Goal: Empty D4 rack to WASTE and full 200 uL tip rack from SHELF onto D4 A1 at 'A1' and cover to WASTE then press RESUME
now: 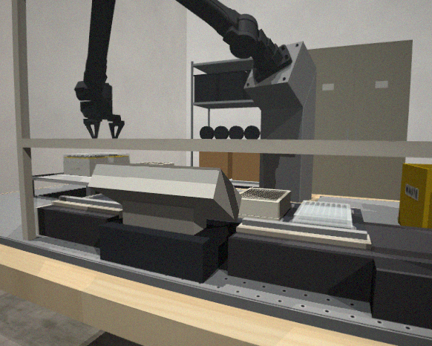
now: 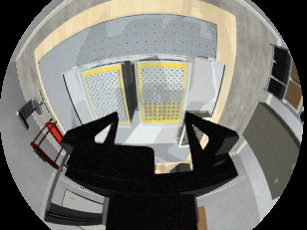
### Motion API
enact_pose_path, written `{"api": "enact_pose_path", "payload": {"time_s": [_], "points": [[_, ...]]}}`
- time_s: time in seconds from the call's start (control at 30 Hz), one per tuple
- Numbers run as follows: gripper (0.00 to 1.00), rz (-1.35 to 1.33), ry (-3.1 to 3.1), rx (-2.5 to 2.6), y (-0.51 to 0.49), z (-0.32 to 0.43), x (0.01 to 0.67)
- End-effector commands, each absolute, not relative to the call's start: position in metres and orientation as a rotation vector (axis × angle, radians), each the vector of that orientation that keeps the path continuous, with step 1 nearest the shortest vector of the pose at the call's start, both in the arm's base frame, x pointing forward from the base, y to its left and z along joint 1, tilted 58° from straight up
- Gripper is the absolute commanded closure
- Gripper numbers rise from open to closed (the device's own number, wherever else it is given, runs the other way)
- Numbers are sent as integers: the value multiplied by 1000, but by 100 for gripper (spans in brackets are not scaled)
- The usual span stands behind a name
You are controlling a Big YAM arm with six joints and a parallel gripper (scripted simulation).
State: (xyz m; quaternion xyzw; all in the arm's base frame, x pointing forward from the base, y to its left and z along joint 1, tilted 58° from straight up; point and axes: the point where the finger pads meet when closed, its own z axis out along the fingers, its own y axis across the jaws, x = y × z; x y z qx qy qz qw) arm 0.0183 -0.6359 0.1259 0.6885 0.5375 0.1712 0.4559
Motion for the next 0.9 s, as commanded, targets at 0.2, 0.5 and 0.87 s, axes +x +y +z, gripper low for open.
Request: {"api": "enact_pose_path", "payload": {"time_s": [0.2, 0.5, 0.87], "points": [[0, 385, 1343, 1671, -641, 118, 1], [0, 385, 1343, 1671, -641, 118, 1], [0, 385, 1343, 1671, -641, 118, 1]]}}
